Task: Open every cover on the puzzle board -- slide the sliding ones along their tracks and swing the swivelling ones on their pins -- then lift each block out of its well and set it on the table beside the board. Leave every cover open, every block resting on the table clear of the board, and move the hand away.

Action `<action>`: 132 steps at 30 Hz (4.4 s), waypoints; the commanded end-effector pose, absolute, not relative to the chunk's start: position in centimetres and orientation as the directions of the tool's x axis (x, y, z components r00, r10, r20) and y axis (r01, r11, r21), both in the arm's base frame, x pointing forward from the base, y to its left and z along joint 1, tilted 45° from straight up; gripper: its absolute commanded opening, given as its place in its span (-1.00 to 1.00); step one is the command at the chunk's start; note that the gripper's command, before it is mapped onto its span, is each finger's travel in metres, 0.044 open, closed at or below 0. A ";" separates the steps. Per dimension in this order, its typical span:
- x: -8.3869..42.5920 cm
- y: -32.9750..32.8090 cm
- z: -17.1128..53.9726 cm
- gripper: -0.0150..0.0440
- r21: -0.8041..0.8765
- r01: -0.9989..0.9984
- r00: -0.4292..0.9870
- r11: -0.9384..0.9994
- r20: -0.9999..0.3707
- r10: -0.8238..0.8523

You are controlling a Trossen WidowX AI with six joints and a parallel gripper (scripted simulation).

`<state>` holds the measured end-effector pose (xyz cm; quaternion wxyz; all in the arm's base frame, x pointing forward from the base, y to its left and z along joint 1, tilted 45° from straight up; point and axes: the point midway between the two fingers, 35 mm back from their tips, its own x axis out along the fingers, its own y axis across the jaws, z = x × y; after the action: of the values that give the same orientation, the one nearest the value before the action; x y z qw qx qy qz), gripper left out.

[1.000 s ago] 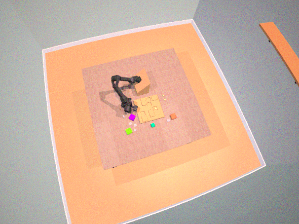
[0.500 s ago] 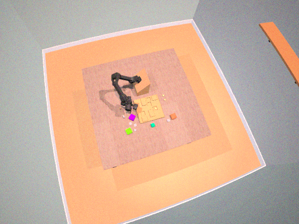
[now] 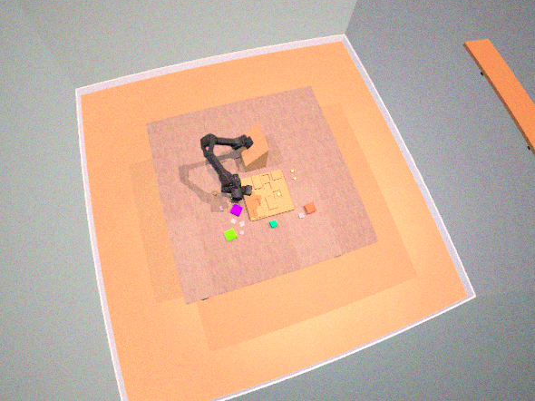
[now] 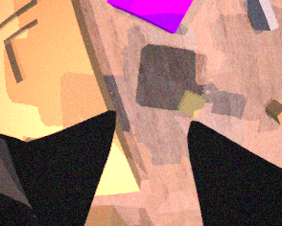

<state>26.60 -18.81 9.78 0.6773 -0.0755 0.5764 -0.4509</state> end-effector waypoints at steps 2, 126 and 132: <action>28.3 -17.6 8.2 -0.25 -0.652 0.403 -0.073 0.643 -0.723 -0.687; 35.2 -6.0 -13.0 -0.49 -0.456 -0.710 -0.078 0.537 -0.707 -0.703; 35.3 -5.4 -12.6 -0.49 -0.456 -0.710 -0.078 0.537 -0.707 -0.703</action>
<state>35.16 -5.65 -12.83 0.4771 -0.4826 0.7344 0.0047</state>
